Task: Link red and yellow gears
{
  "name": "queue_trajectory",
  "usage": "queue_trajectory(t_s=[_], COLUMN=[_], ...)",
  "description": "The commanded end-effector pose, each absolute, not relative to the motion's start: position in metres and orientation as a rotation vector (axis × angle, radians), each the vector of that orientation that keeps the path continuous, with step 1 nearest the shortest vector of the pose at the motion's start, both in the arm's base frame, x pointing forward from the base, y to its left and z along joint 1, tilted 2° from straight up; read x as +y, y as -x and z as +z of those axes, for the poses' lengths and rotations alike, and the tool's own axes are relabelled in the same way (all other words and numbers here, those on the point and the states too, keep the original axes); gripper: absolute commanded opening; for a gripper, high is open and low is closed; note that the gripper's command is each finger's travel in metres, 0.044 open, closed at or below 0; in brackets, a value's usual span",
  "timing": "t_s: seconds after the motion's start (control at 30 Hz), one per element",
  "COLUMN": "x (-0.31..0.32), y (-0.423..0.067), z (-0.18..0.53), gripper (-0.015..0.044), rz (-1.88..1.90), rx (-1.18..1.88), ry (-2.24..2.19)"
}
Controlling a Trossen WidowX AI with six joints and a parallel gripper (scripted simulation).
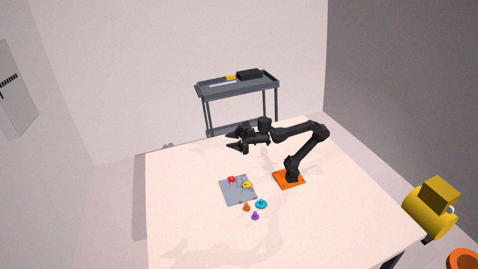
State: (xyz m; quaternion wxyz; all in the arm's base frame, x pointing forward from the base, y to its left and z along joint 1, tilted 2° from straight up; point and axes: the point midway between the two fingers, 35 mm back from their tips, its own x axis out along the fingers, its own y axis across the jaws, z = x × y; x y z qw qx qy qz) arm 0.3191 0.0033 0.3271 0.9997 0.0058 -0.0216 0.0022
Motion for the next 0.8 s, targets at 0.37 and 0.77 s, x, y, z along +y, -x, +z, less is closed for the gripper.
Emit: queue_trajectory(t_s=[0.37,0.77], x=[0.095,0.143], y=[-0.326,-0.212], z=[0.187,0.091], gripper=[0.044,0.044], rz=[0.172,0.005], rx=[0.735,1.579], ry=[-0.174,-0.024])
